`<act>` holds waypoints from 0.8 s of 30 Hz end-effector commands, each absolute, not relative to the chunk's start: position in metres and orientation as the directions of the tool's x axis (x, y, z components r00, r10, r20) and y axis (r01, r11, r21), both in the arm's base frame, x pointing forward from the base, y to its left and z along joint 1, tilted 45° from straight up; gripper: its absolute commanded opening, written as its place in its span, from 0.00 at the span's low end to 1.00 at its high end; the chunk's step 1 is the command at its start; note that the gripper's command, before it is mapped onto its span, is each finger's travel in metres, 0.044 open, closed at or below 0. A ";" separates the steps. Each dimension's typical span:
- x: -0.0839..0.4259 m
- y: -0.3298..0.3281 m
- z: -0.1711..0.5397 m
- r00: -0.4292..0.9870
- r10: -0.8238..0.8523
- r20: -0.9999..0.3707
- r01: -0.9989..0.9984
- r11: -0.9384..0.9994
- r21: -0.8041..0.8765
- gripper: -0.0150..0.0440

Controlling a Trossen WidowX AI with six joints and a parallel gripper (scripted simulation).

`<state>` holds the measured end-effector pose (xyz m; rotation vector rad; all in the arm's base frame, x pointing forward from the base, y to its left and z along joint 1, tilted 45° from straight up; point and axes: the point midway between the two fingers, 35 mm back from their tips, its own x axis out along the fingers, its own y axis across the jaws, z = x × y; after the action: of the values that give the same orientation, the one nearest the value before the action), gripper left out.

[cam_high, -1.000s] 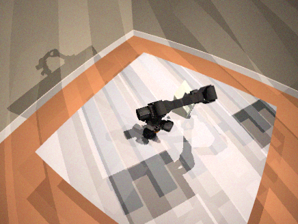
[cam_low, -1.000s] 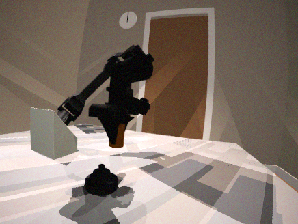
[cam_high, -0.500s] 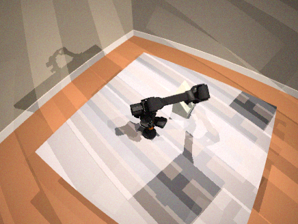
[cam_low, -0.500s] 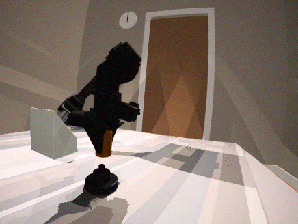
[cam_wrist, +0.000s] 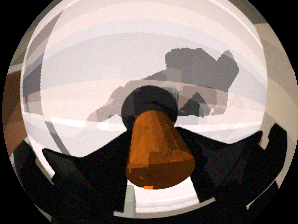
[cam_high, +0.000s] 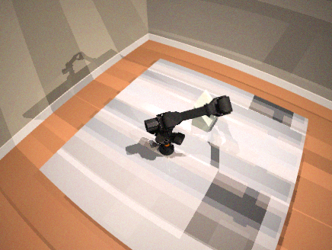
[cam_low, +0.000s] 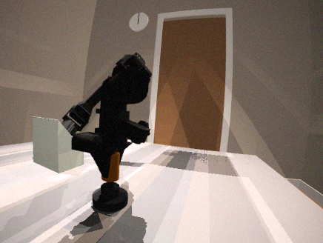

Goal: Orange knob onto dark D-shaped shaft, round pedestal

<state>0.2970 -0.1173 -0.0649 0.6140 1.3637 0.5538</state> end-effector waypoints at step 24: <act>0.297 -0.114 -0.067 0.130 0.688 -0.714 -0.010 0.721 0.693 0.25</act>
<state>0.2967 -0.1151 -0.0666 0.6137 1.3627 0.5566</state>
